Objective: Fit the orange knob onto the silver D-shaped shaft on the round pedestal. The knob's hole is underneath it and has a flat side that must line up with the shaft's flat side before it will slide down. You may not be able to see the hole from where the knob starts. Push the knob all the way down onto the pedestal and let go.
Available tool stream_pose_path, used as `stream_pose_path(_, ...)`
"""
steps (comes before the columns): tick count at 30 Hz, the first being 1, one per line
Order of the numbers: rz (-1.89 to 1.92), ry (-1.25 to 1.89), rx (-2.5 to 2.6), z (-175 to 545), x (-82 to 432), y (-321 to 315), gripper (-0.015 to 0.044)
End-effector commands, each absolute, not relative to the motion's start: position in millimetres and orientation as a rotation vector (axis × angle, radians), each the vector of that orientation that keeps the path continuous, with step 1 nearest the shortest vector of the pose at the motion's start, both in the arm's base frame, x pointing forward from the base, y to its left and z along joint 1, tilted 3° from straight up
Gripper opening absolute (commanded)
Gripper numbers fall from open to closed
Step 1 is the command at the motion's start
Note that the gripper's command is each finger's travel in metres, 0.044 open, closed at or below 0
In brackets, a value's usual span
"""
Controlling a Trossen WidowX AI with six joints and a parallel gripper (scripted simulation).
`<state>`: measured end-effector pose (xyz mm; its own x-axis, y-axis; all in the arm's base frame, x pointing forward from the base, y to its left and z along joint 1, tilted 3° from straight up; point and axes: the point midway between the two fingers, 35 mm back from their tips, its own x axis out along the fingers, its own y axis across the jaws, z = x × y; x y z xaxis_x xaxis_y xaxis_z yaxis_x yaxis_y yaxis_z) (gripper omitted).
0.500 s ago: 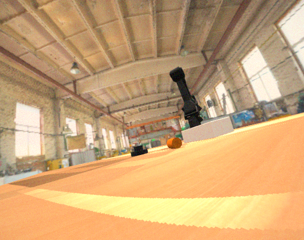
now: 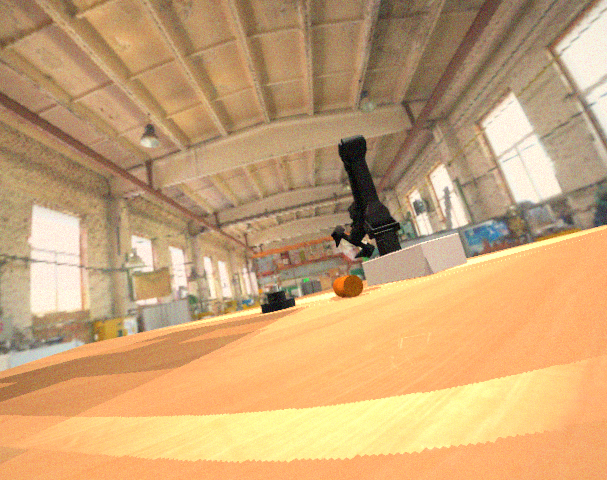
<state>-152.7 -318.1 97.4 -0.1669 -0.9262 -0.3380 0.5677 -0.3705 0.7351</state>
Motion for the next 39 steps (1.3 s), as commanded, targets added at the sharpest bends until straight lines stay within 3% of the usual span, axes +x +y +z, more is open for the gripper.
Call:
stream_pose_path(1, -1.619, -0.279, 0.933, 94, -91, -349, 0.0440)
stream_pose_path(11, -1.218, 0.278, 0.807, 91, 75, -362, 0.0440)
stream_pose_path(22, -0.708, 0.736, 0.524, 95, 236, -275, 0.0440)
stream_pose_path(31, -0.256, 1.038, 0.152, 105, 306, -162, 0.0440)
stream_pose_path(39, 0.228, 1.231, -0.301, 122, 319, -40, 0.0440)
